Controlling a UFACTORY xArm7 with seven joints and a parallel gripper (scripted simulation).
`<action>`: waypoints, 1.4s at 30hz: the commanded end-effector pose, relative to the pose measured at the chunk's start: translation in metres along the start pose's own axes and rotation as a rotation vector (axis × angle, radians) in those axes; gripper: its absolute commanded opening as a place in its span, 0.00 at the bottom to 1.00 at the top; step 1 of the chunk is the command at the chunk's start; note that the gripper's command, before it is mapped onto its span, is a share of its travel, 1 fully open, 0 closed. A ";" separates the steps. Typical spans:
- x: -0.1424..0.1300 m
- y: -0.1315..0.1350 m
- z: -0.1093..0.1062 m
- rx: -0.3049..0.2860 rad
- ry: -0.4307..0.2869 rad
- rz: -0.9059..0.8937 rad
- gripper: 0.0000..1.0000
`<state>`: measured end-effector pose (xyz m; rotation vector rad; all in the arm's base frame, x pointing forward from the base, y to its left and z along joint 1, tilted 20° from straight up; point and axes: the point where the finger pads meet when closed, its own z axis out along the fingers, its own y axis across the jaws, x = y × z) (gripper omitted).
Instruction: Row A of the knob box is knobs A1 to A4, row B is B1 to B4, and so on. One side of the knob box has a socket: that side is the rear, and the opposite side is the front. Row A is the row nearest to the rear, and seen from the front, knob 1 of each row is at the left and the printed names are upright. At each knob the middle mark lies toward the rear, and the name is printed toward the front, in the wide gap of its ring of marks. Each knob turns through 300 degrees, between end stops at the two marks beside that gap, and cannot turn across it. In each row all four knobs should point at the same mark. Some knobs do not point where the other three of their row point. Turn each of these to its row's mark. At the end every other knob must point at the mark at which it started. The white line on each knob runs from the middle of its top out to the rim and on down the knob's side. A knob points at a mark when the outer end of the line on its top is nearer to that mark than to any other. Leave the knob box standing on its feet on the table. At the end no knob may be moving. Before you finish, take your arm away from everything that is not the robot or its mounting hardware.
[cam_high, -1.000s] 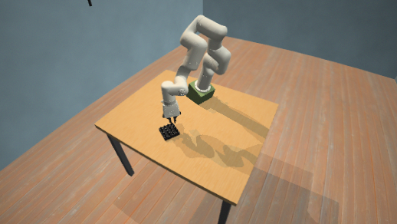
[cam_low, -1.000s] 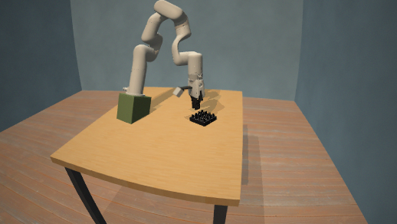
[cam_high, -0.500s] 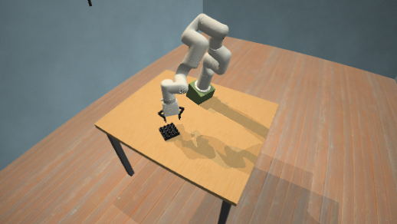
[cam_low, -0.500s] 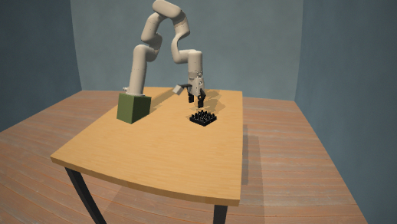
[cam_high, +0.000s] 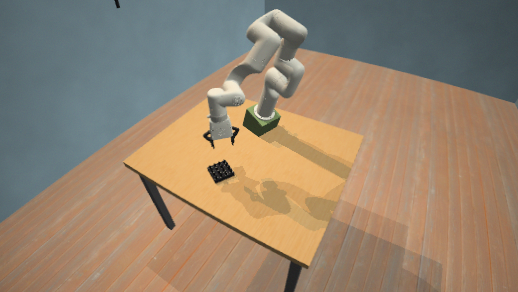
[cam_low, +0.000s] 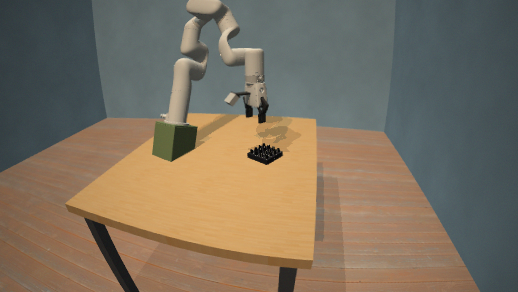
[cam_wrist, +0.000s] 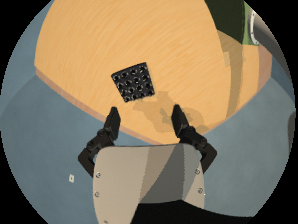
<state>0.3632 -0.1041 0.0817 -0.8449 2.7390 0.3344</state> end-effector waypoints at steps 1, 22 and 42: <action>-0.001 0.000 -0.020 0.000 -0.001 0.000 1.00; -0.001 0.000 -0.029 0.000 -0.001 0.000 1.00; -0.001 0.000 -0.029 0.000 -0.001 0.000 1.00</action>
